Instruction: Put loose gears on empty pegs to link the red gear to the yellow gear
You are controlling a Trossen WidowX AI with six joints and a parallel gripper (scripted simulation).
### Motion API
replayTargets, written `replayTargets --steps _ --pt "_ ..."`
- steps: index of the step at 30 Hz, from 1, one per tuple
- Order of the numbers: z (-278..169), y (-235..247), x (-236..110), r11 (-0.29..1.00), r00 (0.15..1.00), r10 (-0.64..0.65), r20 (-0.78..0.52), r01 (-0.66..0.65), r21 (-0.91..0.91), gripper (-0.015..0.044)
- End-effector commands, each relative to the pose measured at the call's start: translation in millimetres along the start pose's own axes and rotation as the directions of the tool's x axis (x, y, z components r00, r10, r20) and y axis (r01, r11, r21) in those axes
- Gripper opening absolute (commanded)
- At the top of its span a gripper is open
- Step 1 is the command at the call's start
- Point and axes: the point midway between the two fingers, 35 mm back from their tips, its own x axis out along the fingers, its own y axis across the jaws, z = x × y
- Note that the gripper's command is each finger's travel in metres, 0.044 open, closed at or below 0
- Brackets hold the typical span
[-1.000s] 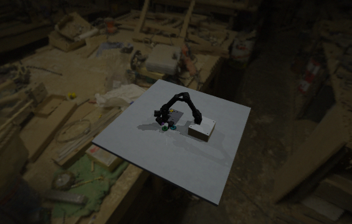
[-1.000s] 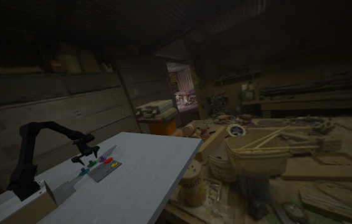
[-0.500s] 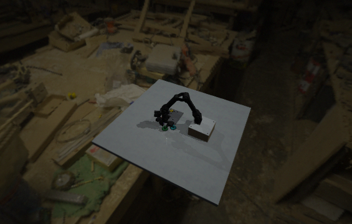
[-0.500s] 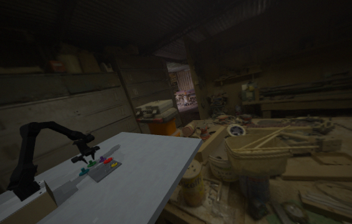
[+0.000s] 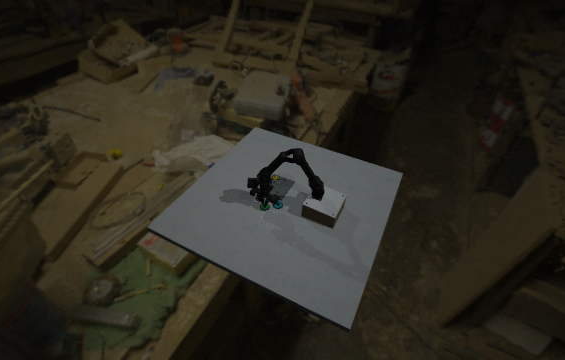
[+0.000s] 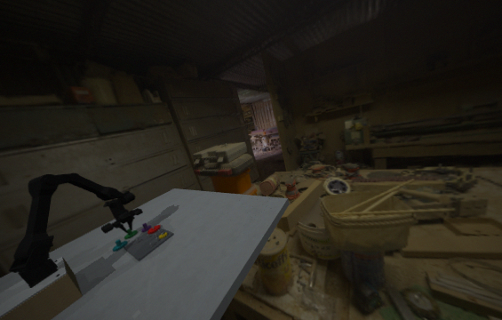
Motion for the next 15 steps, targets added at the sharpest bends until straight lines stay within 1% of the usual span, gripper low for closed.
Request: replayTargets --steps 1,15 --pt "-2 3 -9 1.0 1.0 0.001 -0.006 -0.001 0.002 0.0" --pt "-4 10 -54 1.0 1.0 0.002 -0.006 -0.002 0.002 0.0"
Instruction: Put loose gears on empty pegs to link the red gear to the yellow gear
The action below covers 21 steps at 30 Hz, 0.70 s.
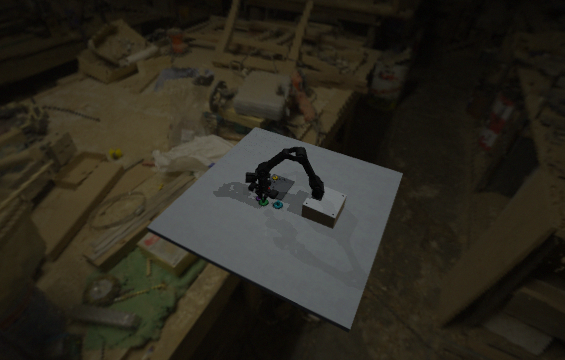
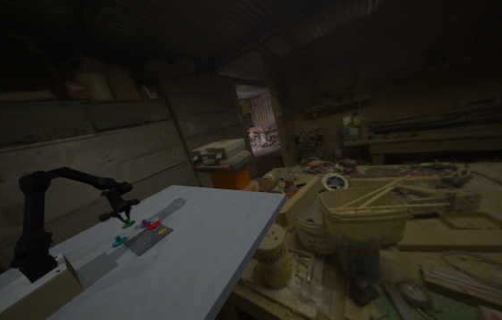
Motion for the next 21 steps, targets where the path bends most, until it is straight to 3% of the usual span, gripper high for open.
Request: replayTargets --steps 1,21 --pt "-2 3 -16 1.0 1.0 0.01 -0.009 -0.01 -0.004 0.0" --pt "1 1 -82 1.0 1.0 0.011 -0.008 -0.011 -0.007 0.0"
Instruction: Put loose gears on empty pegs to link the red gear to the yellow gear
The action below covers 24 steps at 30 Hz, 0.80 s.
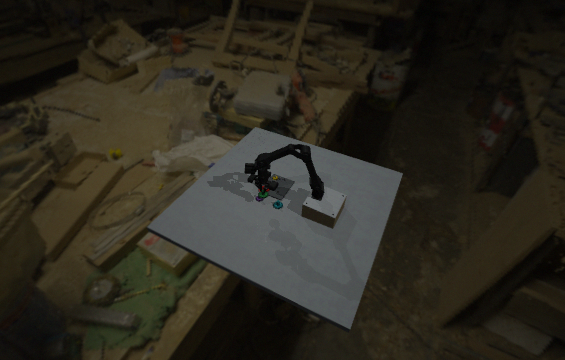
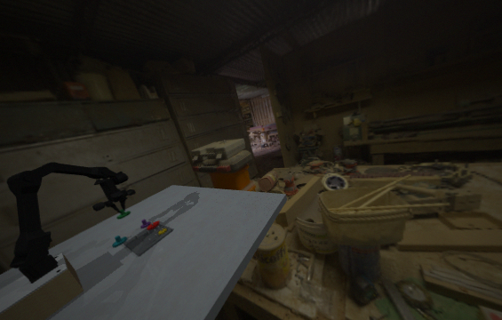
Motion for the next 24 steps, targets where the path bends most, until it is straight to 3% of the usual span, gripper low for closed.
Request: replayTargets --steps 1,8,24 --pt "0 0 -16 1.0 1.0 0.011 -0.007 -0.011 -0.004 0.0" --pt "2 -3 -34 1.0 1.0 0.01 -0.008 -0.01 -0.001 0.0" --pt "29 10 -20 1.0 1.0 0.016 -0.008 -0.016 -0.004 0.0"
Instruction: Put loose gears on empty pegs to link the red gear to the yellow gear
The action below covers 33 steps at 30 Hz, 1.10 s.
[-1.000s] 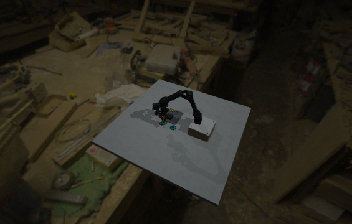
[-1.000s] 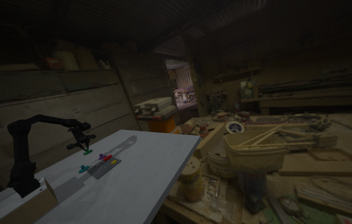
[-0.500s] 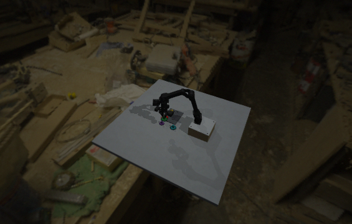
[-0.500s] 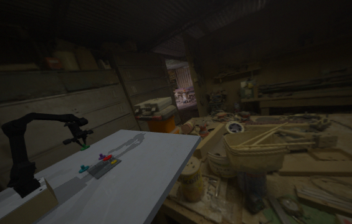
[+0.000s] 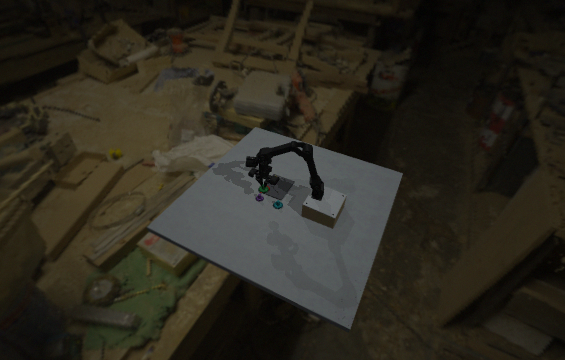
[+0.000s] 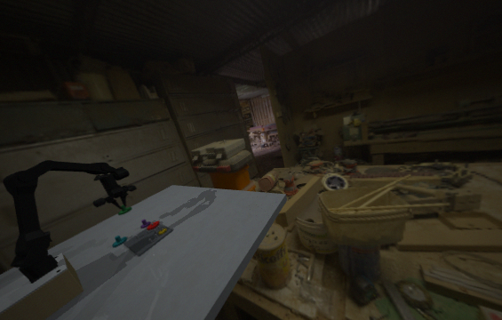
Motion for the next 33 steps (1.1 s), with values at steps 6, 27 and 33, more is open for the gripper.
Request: replayTargets --steps 6,27,33 --pt "22 7 12 1.0 1.0 -0.004 0.002 0.004 -0.001 0.0" --pt "77 17 37 1.0 1.0 -0.006 0.007 0.006 0.003 0.0" --pt "93 17 45 1.0 1.0 -0.011 0.008 0.011 0.013 0.0"
